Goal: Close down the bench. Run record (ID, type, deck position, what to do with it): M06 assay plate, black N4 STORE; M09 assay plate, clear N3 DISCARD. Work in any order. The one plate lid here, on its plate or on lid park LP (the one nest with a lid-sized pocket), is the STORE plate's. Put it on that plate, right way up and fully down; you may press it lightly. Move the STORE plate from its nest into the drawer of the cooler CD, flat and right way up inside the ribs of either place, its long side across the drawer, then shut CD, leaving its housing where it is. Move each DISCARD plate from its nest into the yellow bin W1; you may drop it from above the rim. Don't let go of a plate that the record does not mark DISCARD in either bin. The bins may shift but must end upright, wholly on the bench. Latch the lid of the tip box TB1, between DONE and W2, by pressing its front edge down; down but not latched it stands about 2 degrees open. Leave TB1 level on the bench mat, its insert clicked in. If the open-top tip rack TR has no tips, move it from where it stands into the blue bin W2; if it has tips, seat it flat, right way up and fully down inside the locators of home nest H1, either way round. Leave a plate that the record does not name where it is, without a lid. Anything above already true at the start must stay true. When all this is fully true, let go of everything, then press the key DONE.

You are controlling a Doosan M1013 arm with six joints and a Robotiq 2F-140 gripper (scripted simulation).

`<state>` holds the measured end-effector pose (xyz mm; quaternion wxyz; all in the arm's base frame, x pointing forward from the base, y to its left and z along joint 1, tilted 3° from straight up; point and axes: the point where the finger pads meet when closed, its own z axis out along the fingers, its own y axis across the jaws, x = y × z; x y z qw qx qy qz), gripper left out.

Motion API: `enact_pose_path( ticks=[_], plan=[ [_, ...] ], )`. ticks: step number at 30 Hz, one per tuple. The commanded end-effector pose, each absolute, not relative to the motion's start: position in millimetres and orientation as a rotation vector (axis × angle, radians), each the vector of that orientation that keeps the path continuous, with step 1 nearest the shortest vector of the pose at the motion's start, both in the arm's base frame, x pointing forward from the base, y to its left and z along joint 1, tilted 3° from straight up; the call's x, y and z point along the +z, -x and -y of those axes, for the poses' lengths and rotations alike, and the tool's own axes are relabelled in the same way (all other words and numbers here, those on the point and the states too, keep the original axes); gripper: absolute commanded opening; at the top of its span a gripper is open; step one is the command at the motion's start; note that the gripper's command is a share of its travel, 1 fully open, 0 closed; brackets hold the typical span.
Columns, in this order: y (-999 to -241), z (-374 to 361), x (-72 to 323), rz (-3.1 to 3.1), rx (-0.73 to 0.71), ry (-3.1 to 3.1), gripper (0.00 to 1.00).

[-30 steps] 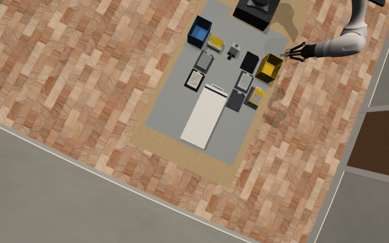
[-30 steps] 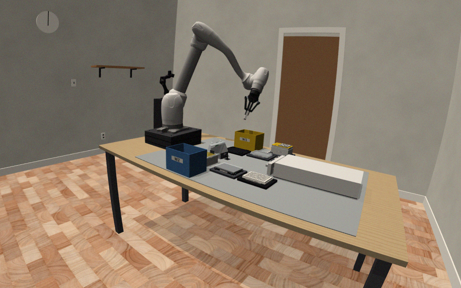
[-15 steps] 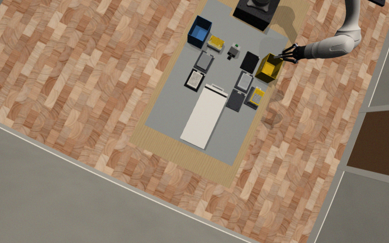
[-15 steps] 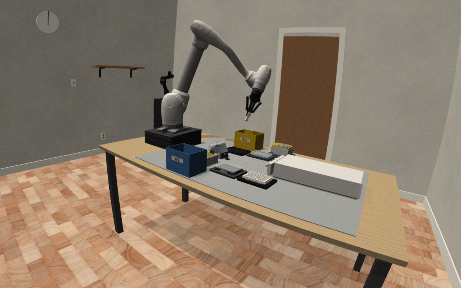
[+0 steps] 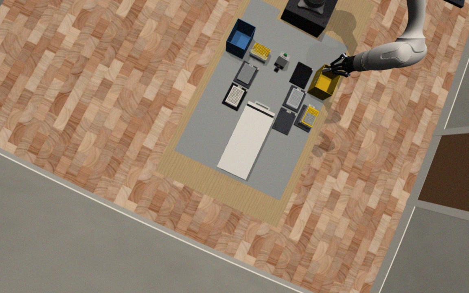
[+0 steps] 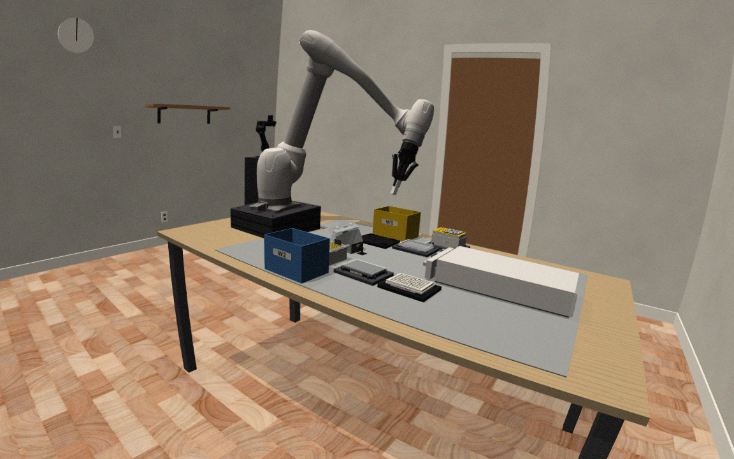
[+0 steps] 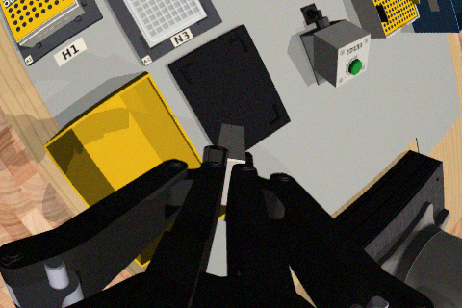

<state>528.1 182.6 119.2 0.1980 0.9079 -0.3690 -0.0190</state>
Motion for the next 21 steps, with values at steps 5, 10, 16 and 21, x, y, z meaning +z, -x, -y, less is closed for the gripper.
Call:
enact_pose_path(
  ticks=[5,10,16,21],
  plan=[
    [-544.1,-149.2,121.2,0.931,-0.112,-2.642,0.0],
    [-550.0,-135.4,122.3,0.883,-0.13,-2.687,0.0],
    [-559.1,-112.1,124.3,0.801,-0.149,-2.759,0.0],
    [-566.3,-91.4,126.3,0.732,-0.158,-2.816,0.0]
  ],
)
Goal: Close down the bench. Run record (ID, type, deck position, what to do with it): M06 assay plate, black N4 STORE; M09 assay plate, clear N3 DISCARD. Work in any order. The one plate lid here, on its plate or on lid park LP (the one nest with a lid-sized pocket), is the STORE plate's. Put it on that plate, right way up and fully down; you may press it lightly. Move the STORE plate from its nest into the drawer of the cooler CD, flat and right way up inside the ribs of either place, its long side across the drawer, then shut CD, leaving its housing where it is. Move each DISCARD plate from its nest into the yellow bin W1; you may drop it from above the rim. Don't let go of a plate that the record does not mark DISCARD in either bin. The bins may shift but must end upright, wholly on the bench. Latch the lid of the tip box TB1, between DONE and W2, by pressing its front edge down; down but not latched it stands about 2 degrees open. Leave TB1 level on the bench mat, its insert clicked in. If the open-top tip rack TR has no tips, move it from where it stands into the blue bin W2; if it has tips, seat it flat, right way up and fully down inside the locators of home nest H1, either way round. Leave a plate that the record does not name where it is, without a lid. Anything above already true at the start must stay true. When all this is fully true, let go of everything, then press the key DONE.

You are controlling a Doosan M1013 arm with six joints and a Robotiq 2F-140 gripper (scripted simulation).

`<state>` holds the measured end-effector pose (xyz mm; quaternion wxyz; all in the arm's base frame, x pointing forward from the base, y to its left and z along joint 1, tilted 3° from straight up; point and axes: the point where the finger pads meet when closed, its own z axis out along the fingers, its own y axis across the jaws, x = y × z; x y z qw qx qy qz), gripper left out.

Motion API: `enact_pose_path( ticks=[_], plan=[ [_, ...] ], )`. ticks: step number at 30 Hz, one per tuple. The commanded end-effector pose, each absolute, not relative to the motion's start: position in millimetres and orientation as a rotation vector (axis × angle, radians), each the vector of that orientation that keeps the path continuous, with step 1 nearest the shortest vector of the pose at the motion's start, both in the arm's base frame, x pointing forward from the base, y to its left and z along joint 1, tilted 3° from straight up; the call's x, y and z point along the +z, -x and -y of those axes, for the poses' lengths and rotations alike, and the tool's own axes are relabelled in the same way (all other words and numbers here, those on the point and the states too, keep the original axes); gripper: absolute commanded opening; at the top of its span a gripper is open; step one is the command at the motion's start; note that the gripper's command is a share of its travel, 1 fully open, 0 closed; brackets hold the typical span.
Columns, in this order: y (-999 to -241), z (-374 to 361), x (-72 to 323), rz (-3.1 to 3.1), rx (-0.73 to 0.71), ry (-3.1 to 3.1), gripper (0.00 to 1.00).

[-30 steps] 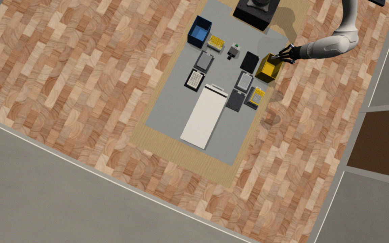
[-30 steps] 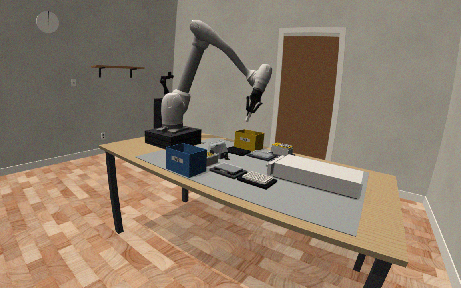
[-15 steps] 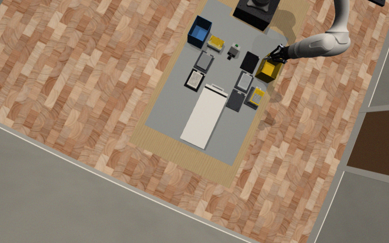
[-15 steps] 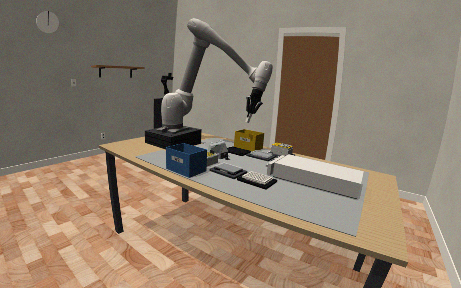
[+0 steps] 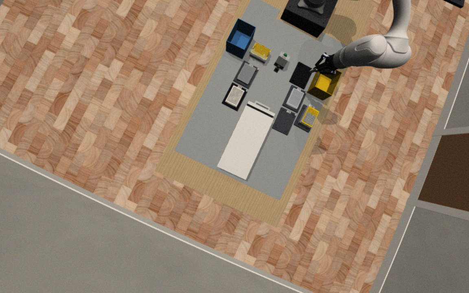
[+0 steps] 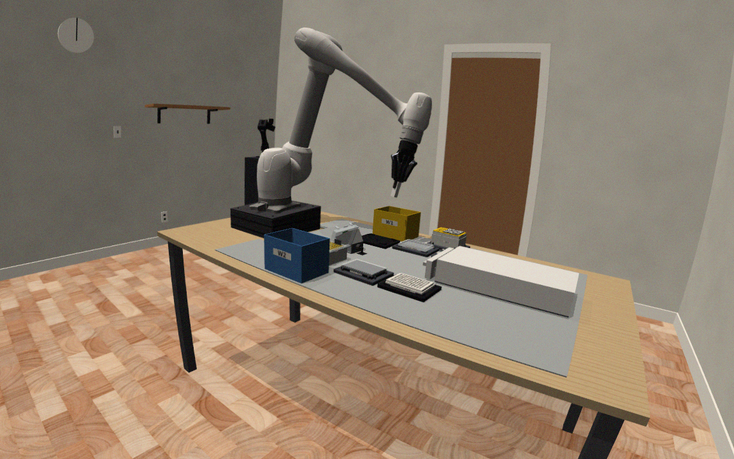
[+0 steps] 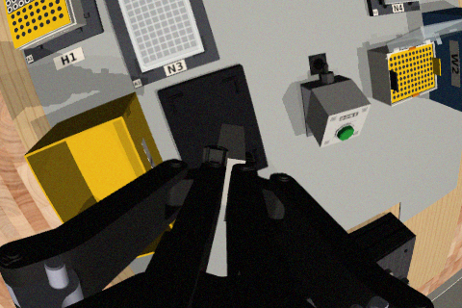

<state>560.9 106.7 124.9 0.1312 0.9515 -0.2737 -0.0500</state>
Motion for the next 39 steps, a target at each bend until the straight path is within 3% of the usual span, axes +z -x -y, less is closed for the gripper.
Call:
enact_pose_path(
  ticks=[1,39],
  plan=[
    [-567.9,-86.7,126.7,0.732,-0.158,-2.816,0.0],
    [-595.3,43.2,143.5,0.271,-0.056,-3.071,0.0]
  ],
)
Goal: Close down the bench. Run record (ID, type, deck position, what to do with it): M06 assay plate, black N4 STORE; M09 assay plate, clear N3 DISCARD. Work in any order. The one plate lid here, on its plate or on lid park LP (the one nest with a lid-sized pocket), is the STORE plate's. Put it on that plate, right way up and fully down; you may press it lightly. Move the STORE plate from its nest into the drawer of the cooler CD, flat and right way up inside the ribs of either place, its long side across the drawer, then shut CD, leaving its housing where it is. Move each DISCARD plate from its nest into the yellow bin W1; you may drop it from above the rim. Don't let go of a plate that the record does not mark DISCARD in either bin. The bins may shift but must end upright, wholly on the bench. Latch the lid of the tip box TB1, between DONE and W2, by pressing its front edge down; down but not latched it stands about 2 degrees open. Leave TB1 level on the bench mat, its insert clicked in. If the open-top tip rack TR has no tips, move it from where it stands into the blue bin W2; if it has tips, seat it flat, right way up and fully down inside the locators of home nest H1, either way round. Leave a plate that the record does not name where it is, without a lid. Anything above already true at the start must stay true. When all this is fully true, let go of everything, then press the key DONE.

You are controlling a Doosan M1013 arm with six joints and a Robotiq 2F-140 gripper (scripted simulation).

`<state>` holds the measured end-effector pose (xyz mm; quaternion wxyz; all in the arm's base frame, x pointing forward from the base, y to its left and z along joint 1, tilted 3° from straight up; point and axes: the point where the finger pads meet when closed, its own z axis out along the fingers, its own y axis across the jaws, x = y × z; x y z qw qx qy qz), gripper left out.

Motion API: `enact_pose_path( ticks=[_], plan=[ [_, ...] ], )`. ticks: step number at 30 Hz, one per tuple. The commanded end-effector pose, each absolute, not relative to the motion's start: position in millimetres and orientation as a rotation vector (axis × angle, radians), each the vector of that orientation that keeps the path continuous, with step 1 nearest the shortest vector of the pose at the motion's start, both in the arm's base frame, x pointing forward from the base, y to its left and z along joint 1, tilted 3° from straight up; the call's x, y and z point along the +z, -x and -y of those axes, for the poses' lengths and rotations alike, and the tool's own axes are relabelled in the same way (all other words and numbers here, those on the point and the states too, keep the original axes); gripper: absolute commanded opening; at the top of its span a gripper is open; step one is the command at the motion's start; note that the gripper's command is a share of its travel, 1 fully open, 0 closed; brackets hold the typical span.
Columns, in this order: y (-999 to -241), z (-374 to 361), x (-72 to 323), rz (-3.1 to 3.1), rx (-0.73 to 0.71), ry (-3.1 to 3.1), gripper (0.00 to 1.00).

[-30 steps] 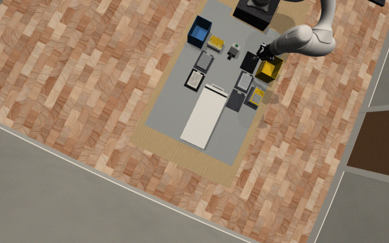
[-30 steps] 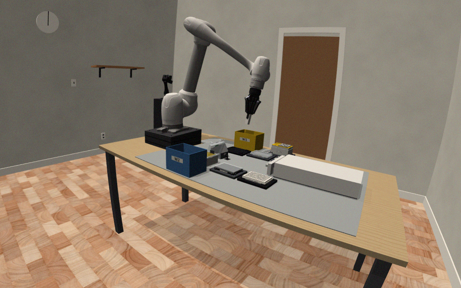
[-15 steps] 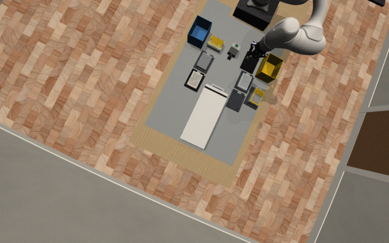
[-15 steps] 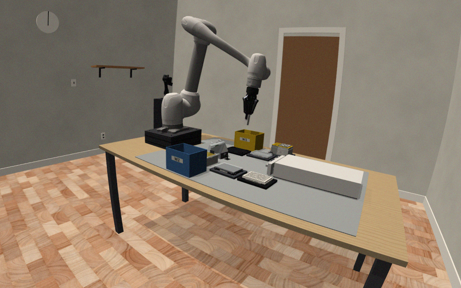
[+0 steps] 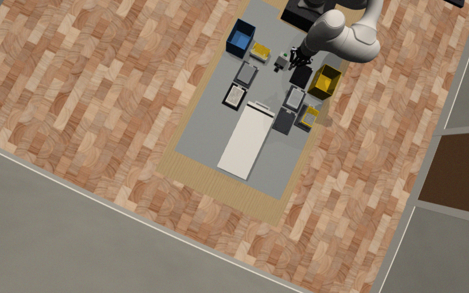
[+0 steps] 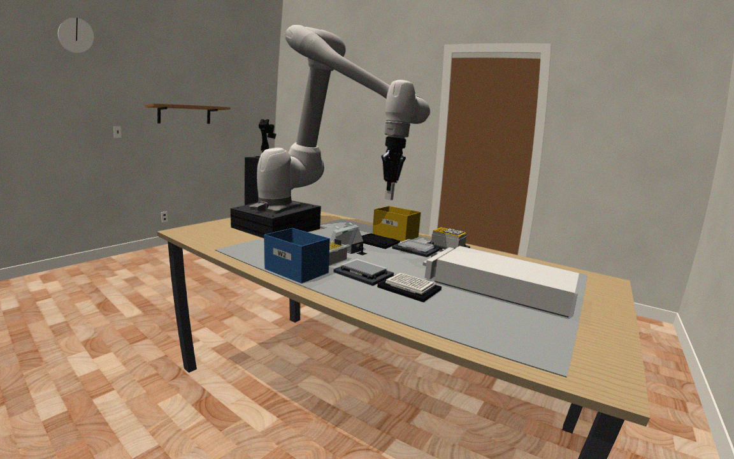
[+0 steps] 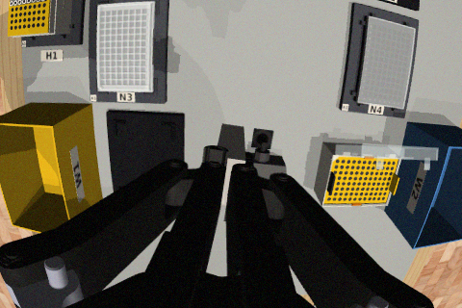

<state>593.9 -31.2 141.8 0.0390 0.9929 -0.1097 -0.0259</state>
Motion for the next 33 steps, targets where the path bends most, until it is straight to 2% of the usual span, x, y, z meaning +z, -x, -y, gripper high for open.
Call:
enact_pose_path(
  ticks=[1,33],
  plan=[
    [-595.8,48.1,144.2,0.271,-0.056,-3.071,0.0],
    [-593.1,101.1,143.3,0.232,-0.028,-3.086,0.0]
  ],
)
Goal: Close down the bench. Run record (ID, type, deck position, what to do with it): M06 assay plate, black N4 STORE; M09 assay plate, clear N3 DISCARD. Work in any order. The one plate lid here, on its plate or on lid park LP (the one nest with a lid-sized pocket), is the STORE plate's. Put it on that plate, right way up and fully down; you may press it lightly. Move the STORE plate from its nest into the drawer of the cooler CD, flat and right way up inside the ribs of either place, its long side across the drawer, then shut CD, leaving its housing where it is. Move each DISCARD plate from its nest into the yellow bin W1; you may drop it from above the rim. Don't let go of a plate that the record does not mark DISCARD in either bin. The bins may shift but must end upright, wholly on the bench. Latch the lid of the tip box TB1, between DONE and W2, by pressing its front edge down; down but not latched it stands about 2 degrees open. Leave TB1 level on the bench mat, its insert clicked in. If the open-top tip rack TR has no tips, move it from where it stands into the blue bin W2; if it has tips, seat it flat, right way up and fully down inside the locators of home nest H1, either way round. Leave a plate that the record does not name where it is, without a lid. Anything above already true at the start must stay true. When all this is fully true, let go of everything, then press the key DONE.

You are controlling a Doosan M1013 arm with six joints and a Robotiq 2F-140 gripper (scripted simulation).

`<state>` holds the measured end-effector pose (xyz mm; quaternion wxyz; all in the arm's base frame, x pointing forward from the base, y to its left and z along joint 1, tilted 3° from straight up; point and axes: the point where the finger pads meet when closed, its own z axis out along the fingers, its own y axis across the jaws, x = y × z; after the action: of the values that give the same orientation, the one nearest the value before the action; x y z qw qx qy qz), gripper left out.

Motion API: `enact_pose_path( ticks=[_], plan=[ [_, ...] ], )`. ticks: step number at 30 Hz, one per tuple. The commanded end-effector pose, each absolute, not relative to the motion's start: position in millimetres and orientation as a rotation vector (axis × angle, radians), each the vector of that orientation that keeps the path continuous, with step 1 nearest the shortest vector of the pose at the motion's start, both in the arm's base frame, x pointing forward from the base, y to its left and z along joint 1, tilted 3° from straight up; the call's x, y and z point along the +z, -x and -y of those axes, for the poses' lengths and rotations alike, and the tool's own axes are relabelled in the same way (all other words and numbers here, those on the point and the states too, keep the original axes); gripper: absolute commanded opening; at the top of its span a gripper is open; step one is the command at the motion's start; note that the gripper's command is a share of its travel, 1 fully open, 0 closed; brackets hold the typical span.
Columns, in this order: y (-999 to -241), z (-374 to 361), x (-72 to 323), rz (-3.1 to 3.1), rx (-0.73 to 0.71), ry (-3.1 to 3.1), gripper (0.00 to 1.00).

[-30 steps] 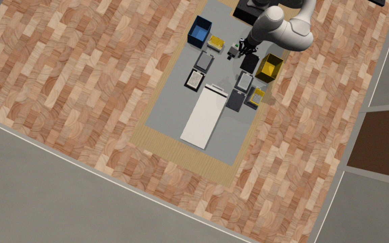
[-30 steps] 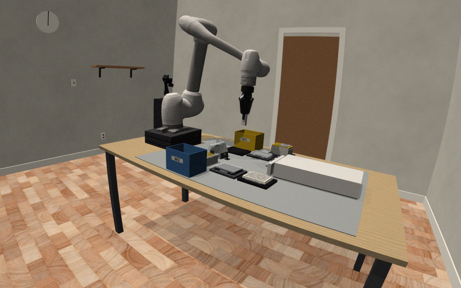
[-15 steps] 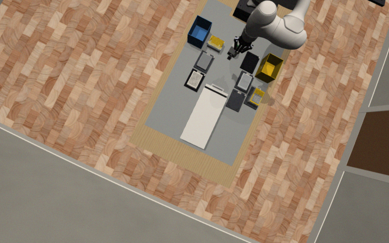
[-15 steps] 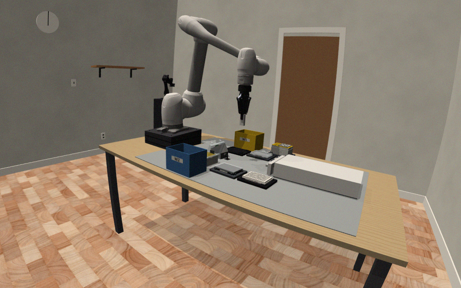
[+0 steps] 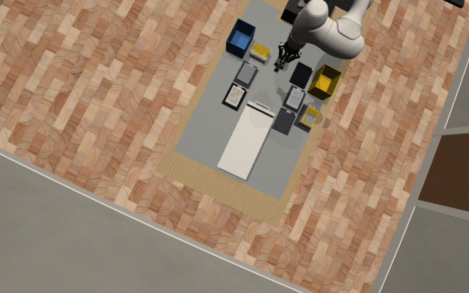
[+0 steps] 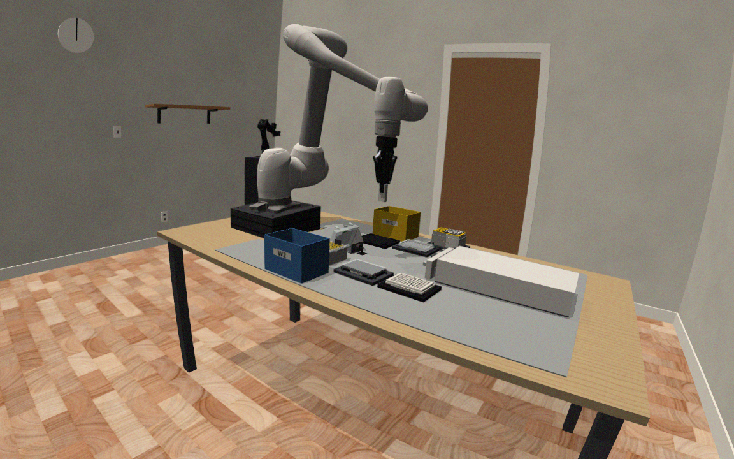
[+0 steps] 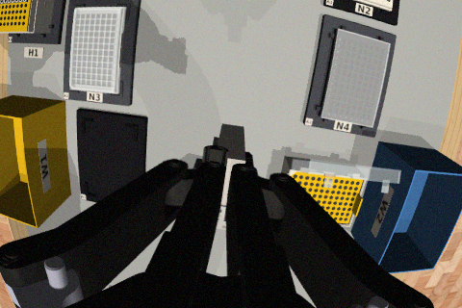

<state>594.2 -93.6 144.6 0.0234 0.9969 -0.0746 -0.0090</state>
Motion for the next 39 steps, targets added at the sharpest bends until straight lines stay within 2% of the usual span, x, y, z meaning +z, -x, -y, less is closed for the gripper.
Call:
enact_pose_path(
  ticks=[1,39],
  plan=[
    [-592.4,104.9,142.6,0.232,-0.028,-3.086,0.0],
    [-569.5,236.8,118.3,0.232,-0.028,-3.086,0.0]
  ],
)
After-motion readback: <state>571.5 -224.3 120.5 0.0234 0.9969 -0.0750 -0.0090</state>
